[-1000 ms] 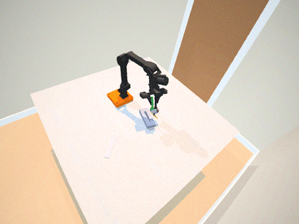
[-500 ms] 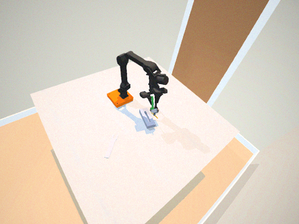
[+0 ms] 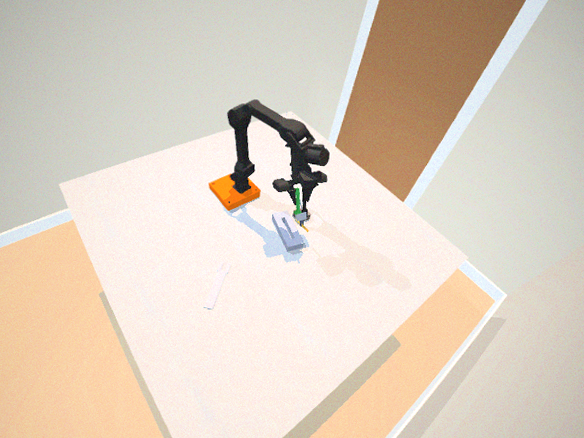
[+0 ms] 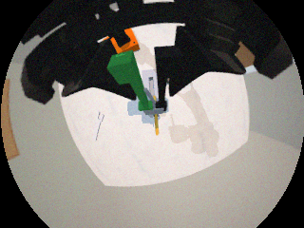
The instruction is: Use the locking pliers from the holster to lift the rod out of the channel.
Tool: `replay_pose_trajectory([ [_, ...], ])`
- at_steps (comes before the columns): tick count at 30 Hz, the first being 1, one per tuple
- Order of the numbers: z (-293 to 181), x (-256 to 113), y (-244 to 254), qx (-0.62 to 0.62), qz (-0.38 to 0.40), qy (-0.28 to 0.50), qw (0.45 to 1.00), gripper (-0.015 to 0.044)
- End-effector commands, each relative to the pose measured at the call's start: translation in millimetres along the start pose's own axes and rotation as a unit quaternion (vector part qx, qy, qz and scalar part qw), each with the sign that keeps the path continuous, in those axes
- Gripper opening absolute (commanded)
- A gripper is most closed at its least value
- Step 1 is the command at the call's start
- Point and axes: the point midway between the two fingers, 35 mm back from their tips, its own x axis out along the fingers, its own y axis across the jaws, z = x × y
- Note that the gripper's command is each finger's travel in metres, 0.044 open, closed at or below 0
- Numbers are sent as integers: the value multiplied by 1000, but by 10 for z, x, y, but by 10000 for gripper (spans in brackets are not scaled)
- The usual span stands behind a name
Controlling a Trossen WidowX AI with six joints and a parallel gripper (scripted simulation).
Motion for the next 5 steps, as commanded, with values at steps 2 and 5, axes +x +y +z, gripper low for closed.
replay_pose_trajectory([
  [2,25,-24,-6,3,0,-8,1000,101],
  [5,25,-24,-6,3,0,-8,1000,101],
])
